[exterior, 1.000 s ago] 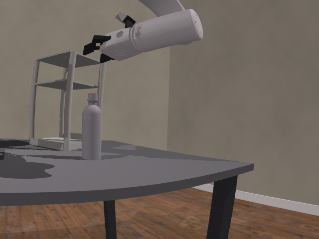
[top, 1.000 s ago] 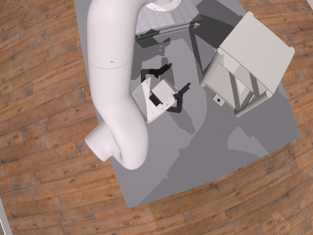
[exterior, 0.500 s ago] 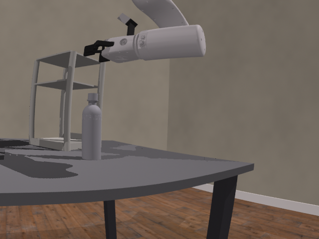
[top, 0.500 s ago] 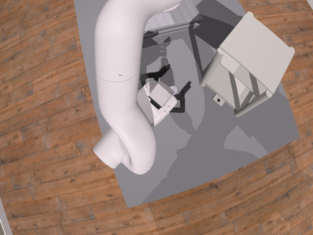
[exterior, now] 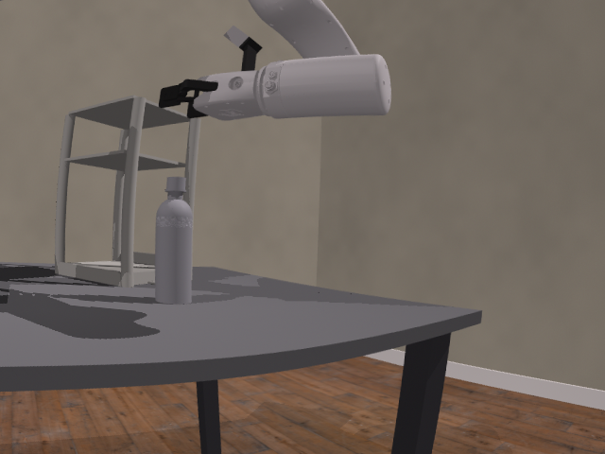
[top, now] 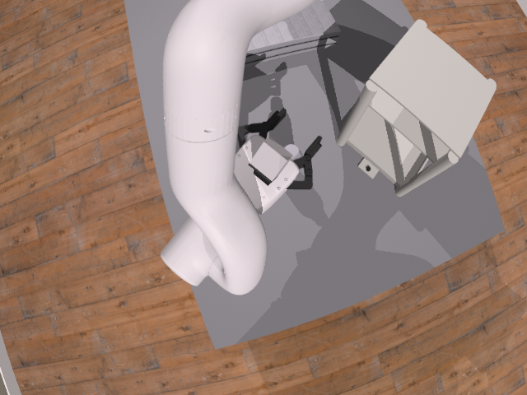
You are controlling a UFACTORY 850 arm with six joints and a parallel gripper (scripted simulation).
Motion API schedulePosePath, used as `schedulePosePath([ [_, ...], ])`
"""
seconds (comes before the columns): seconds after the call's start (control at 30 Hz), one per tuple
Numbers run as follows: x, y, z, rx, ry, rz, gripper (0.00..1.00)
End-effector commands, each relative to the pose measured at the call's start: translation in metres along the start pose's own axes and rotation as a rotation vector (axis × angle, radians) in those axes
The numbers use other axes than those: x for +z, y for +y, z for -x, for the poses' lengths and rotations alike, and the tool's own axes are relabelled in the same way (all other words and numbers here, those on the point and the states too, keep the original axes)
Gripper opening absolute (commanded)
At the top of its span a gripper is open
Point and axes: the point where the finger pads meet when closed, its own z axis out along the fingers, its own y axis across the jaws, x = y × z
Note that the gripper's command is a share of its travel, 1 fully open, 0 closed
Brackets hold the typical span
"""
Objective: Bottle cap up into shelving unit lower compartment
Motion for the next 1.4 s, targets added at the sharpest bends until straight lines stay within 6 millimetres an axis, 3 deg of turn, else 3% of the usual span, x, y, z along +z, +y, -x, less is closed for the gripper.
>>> schedulePosePath([
  [0.0,0.000,0.000,-0.001,-0.002,-0.001,-0.001,0.81],
  [0.73,0.000,0.000,0.006,-0.004,-0.005,-0.006,0.81],
  [1.37,-0.001,0.000,0.036,-0.004,-0.005,-0.006,0.81],
])
